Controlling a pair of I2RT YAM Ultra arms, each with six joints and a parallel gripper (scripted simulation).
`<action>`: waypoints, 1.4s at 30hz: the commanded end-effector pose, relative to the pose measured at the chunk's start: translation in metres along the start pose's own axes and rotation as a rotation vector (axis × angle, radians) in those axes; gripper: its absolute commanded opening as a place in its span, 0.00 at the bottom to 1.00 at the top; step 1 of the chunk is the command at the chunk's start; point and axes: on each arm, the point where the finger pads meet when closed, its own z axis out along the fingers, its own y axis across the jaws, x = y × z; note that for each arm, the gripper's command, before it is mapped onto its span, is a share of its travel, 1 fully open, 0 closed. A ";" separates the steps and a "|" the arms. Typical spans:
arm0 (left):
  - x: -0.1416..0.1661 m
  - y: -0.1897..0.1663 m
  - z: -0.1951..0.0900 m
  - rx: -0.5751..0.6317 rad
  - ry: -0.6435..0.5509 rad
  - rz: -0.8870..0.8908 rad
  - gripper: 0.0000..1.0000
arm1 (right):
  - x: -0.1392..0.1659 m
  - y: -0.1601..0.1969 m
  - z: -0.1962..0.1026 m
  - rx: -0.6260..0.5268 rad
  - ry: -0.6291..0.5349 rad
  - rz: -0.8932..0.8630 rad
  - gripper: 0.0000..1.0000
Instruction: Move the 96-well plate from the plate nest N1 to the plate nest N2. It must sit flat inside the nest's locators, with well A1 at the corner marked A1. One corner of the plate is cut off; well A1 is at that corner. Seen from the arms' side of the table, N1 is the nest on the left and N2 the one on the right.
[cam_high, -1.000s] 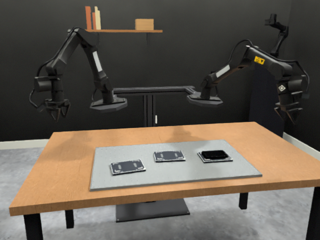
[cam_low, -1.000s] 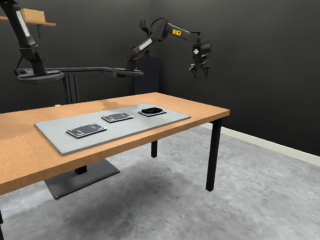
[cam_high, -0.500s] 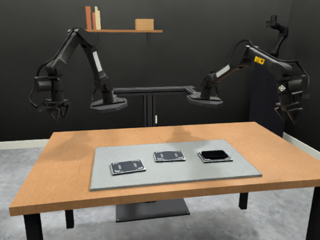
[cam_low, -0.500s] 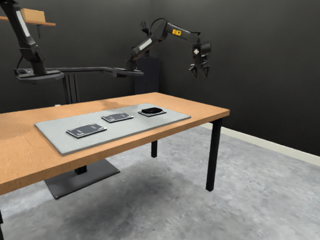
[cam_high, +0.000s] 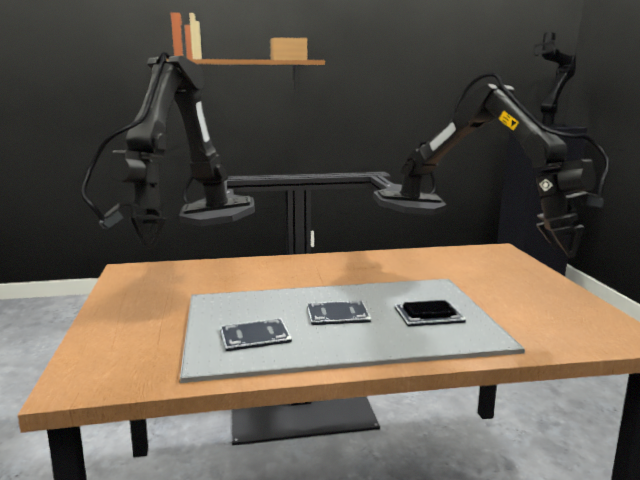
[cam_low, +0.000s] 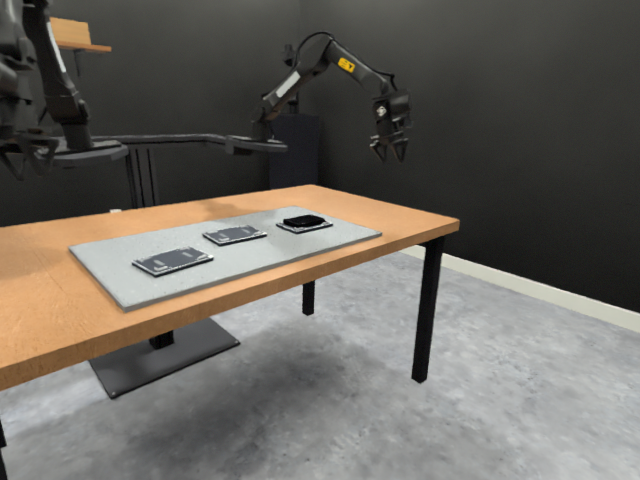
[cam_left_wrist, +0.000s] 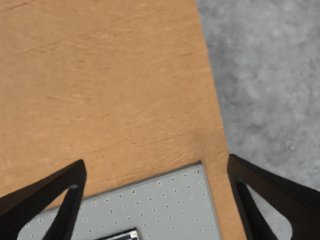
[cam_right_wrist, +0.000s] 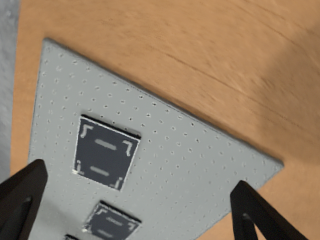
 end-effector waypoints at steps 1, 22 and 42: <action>0.002 -0.015 -0.016 0.104 -0.059 0.079 1.00 | 0.020 0.035 -0.003 -0.084 -0.056 -0.187 1.00; 0.110 0.019 -0.006 0.243 -0.097 0.522 1.00 | 0.250 0.146 -0.051 -0.525 -0.104 -1.057 1.00; 0.277 0.077 0.014 0.435 -0.132 1.164 1.00 | 0.484 0.076 -0.160 -1.116 -0.115 -1.745 1.00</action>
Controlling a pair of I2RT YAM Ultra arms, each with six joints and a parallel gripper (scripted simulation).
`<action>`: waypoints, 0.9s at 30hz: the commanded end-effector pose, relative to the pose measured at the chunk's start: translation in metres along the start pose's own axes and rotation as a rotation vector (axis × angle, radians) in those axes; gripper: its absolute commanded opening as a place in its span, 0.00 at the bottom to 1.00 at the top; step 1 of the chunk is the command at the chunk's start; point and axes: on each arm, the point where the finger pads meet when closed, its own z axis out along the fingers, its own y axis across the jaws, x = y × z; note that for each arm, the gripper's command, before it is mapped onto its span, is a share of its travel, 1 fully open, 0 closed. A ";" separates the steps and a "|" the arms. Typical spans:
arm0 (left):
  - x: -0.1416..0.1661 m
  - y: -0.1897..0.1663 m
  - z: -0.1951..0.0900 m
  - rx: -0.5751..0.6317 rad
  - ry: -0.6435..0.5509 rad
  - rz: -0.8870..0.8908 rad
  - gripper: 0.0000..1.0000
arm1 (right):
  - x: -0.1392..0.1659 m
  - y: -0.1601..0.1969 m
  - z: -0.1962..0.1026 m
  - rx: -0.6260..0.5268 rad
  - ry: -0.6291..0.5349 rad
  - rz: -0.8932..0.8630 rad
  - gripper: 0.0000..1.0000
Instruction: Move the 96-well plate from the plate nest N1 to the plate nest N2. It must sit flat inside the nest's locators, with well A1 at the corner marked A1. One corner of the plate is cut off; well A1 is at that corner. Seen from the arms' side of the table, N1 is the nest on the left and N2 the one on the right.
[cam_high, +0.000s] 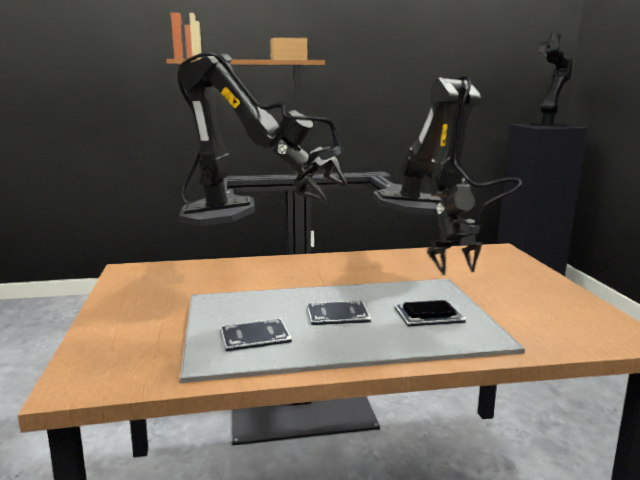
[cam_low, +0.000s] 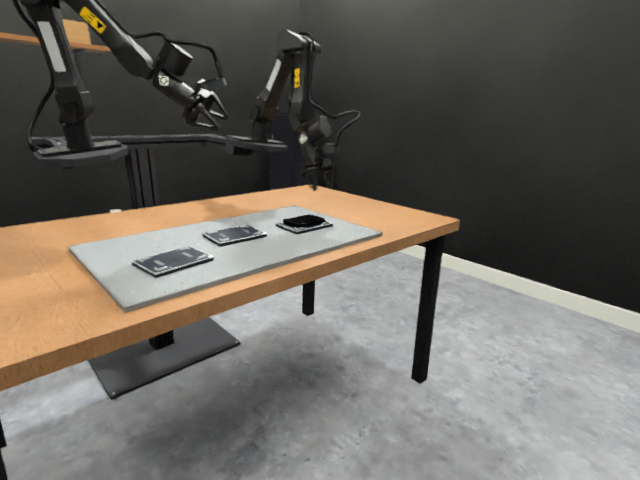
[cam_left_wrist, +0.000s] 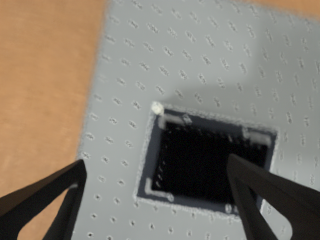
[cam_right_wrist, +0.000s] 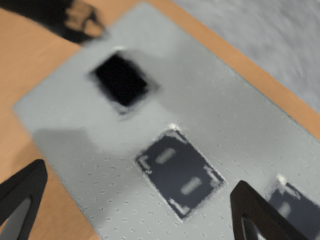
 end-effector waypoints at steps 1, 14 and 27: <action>0.014 -0.026 0.006 0.068 -0.078 0.155 1.00 | -0.003 0.039 -0.010 -0.081 -0.074 -0.127 1.00; 0.069 -0.051 0.011 0.115 -0.009 0.314 1.00 | 0.019 0.084 -0.022 -0.180 -0.060 -0.219 1.00; 0.071 -0.050 0.011 0.111 -0.001 0.306 1.00 | 0.019 0.083 -0.022 -0.182 -0.059 -0.218 1.00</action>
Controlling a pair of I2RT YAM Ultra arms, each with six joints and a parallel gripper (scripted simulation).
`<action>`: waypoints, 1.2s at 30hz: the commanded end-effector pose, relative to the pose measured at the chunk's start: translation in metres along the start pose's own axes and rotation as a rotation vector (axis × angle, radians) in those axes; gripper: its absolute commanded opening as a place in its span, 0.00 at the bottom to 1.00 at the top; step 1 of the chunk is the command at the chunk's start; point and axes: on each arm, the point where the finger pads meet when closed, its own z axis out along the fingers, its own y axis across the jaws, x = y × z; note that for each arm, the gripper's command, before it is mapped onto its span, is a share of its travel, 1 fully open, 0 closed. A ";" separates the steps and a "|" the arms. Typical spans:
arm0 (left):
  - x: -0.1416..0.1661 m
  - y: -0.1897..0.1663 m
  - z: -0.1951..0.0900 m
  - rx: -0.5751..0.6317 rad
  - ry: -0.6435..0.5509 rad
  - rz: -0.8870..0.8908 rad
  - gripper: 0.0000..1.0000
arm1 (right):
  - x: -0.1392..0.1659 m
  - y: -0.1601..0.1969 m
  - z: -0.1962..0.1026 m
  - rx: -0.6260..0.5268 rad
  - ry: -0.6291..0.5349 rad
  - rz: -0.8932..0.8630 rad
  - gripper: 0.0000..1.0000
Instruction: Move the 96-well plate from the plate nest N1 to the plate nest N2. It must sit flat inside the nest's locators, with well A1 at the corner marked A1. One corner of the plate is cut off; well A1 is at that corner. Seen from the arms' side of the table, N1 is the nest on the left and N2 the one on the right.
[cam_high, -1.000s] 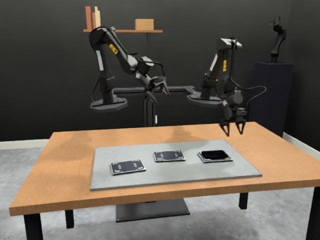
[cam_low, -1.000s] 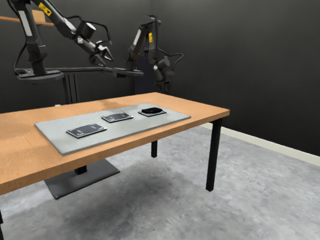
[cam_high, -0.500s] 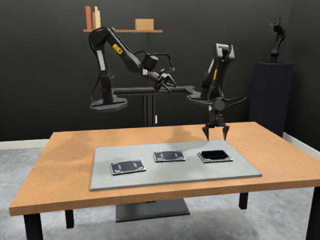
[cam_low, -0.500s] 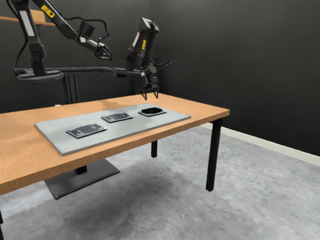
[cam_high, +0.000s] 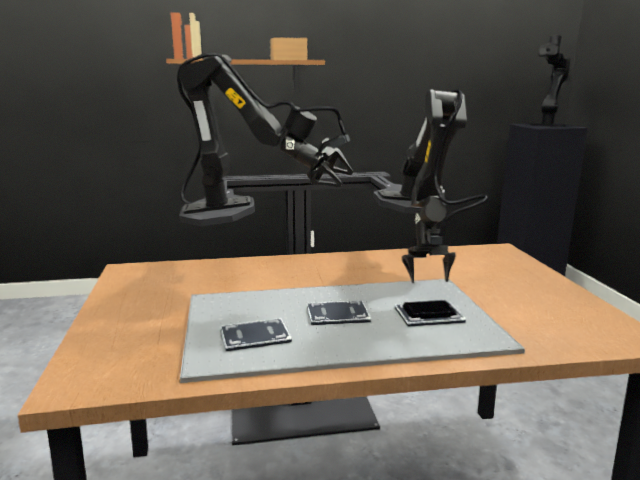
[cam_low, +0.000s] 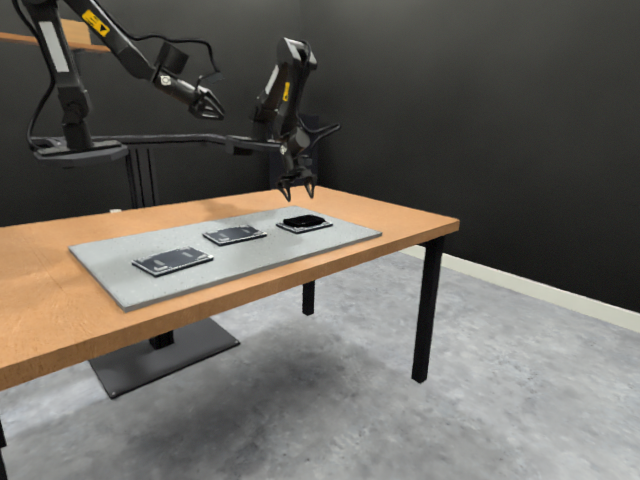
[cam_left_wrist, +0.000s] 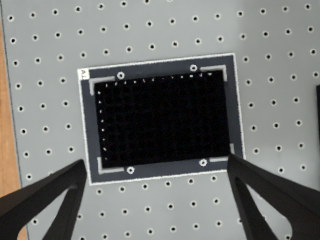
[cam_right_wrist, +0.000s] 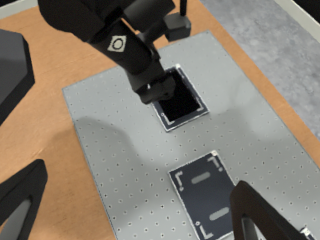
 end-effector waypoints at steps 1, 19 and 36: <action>0.006 -0.005 -0.001 0.012 0.008 0.018 1.00 | 0.002 0.001 -0.005 -0.001 -0.001 -0.012 1.00; 0.007 -0.006 0.003 0.134 0.144 0.480 1.00 | 0.002 0.001 -0.005 -0.001 -0.001 -0.012 1.00; 0.001 -0.003 0.013 0.271 0.311 1.071 1.00 | 0.002 0.001 -0.005 -0.001 -0.001 -0.012 1.00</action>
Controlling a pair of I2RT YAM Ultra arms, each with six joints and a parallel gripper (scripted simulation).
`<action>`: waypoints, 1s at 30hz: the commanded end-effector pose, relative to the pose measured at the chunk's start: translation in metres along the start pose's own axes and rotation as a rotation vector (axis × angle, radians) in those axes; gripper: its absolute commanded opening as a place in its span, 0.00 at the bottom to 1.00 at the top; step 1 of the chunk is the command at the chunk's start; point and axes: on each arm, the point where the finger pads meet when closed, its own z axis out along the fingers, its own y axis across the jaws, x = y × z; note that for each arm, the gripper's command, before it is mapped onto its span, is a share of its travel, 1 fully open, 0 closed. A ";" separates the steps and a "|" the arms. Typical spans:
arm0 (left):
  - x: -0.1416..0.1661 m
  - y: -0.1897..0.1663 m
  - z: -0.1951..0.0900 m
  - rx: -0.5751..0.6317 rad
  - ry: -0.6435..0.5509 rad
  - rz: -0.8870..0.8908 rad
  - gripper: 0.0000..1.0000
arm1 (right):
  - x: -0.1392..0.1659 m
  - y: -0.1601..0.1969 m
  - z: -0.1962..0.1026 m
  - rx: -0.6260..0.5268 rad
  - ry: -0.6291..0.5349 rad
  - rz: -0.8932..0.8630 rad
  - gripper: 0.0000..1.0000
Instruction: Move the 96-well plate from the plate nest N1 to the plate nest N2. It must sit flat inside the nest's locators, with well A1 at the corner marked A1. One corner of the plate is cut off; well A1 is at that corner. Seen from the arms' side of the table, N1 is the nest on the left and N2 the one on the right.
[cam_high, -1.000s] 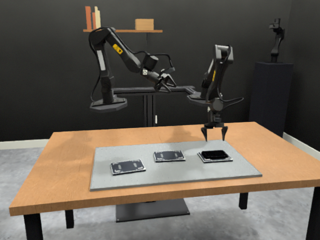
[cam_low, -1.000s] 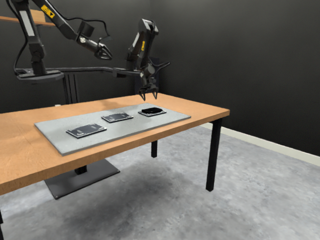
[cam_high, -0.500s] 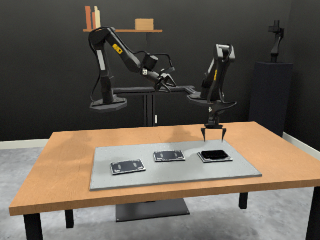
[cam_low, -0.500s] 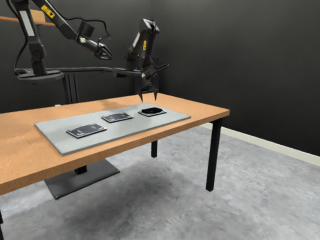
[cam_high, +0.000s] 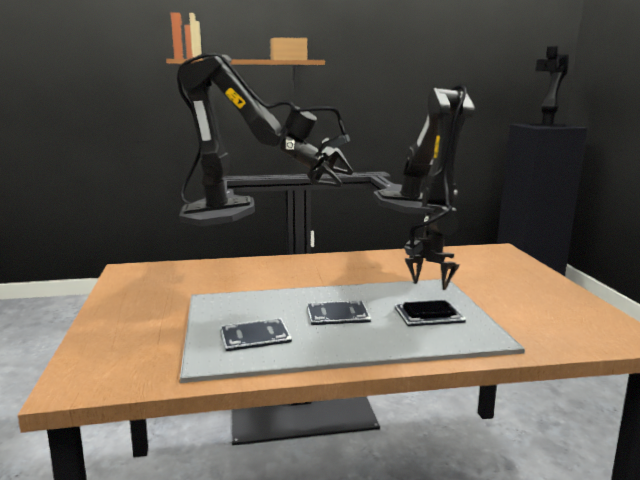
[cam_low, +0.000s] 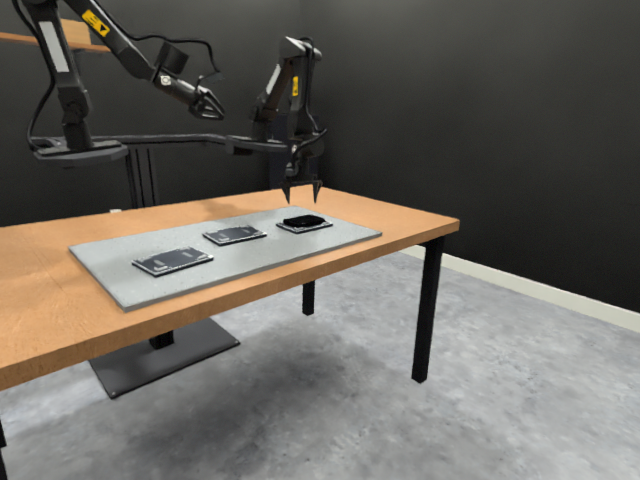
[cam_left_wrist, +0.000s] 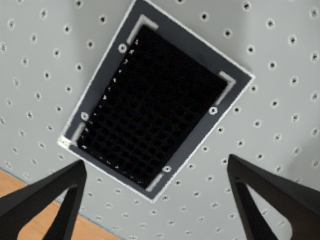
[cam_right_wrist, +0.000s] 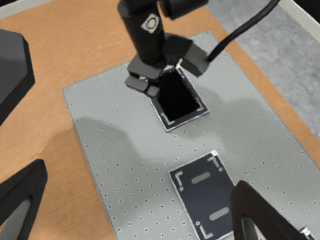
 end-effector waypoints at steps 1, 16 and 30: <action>0.001 -0.003 0.003 0.089 0.073 0.224 1.00 | 0.002 0.001 -0.005 -0.001 -0.001 -0.012 1.00; -0.013 0.013 0.008 0.161 0.160 0.610 1.00 | 0.002 0.001 -0.005 -0.001 -0.001 -0.012 1.00; -0.021 0.017 0.014 0.140 0.139 0.603 1.00 | 0.002 0.001 -0.005 -0.001 -0.001 -0.012 1.00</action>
